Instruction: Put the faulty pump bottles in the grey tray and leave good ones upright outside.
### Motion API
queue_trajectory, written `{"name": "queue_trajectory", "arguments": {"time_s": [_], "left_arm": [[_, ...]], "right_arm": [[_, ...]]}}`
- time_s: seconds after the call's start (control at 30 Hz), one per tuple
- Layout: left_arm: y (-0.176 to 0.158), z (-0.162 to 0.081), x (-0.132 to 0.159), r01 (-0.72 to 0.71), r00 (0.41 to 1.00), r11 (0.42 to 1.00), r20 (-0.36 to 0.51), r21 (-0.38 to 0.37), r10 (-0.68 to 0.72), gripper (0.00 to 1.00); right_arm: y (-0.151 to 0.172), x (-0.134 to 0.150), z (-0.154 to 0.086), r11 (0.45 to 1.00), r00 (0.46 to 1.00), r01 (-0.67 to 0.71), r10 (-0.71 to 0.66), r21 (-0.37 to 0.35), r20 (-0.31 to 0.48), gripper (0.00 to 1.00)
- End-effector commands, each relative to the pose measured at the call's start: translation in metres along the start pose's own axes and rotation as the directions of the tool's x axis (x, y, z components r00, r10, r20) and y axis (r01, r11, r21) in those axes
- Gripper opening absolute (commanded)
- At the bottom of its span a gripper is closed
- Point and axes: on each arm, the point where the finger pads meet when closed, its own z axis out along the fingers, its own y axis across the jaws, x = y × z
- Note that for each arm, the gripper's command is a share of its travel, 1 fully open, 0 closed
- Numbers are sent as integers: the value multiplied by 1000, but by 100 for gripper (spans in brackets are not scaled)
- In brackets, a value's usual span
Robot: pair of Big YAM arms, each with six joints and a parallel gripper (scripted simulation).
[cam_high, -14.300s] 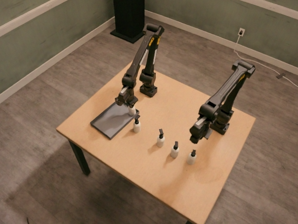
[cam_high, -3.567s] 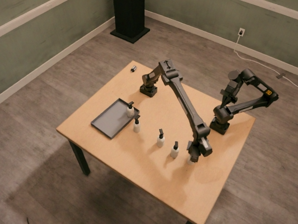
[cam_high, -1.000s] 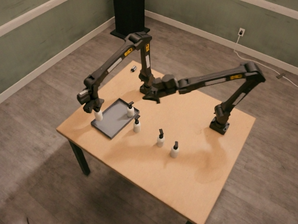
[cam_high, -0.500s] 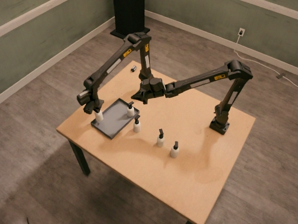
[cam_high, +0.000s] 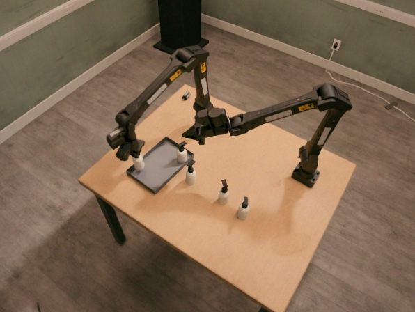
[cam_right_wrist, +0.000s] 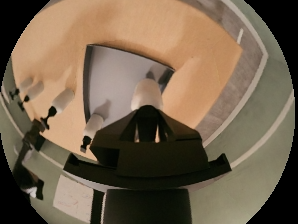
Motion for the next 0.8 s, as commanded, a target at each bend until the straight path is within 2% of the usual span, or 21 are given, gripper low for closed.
{"name": "queue_trajectory", "arguments": {"time_s": [0.0, 0.07, 0.1, 0.23, 0.53, 0.67, 0.77], "left_arm": [[2, -1, -25, -1, 999, 1000, 45, -1, 1, 0], [2, -1, -25, -1, 999, 1000, 45, -1, 1, 0], [2, -1, -25, -1, 999, 1000, 45, -1, 1, 0], [2, -1, -25, -1, 999, 1000, 45, -1, 1, 0], [2, -1, -25, -1, 999, 1000, 45, -1, 1, 0], [2, -1, -25, -1, 999, 1000, 45, -1, 1, 0], [2, -1, -25, -1, 999, 1000, 45, -1, 1, 0]], "right_arm": [[-7, -18, -43, 999, 996, 14, -18, 44, 82, 21], [-7, -18, -43, 999, 996, 14, -18, 44, 82, 21], [-3, -13, -31, 999, 998, 15, -18, 35, 67, 21], [-5, -16, -23, 999, 998, 15, -18, 35, 66, 21], [-5, -16, -21, 999, 997, 15, -18, 41, 77, 21], [-2, -12, 0, 1000, 999, 16, -17, 22, 44, 21], [-5, -17, -9, 999, 997, 15, -18, 42, 78, 21]]}}
